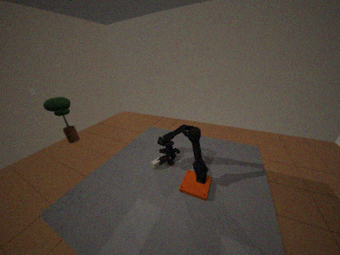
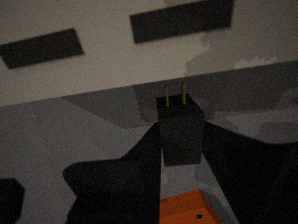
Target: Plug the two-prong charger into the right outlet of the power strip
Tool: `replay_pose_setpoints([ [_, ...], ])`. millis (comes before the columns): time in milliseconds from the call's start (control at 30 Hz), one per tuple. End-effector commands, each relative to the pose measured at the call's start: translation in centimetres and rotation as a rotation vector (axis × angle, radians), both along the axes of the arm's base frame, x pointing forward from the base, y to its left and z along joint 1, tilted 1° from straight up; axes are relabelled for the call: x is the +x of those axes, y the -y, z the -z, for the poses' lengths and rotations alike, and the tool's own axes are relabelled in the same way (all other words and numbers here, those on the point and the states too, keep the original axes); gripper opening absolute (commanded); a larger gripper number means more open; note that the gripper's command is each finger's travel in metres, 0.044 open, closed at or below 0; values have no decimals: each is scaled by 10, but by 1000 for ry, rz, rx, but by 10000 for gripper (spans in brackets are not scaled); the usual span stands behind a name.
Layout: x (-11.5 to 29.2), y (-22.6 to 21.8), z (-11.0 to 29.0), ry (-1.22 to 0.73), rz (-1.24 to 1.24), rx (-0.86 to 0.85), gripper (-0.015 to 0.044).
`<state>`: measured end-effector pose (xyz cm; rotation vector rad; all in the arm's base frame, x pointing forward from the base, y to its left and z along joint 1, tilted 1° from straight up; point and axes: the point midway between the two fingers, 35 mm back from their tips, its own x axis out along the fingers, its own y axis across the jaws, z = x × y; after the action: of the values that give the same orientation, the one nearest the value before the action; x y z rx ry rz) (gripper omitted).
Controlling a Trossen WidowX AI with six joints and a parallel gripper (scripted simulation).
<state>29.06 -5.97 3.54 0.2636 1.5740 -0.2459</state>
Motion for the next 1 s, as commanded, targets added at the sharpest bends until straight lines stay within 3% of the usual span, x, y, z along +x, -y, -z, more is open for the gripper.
replay_pose_setpoints([
  [0,0,-1,2,-8,-3,7,0],
  [967,5,0,3,-7,-3,7,0],
])
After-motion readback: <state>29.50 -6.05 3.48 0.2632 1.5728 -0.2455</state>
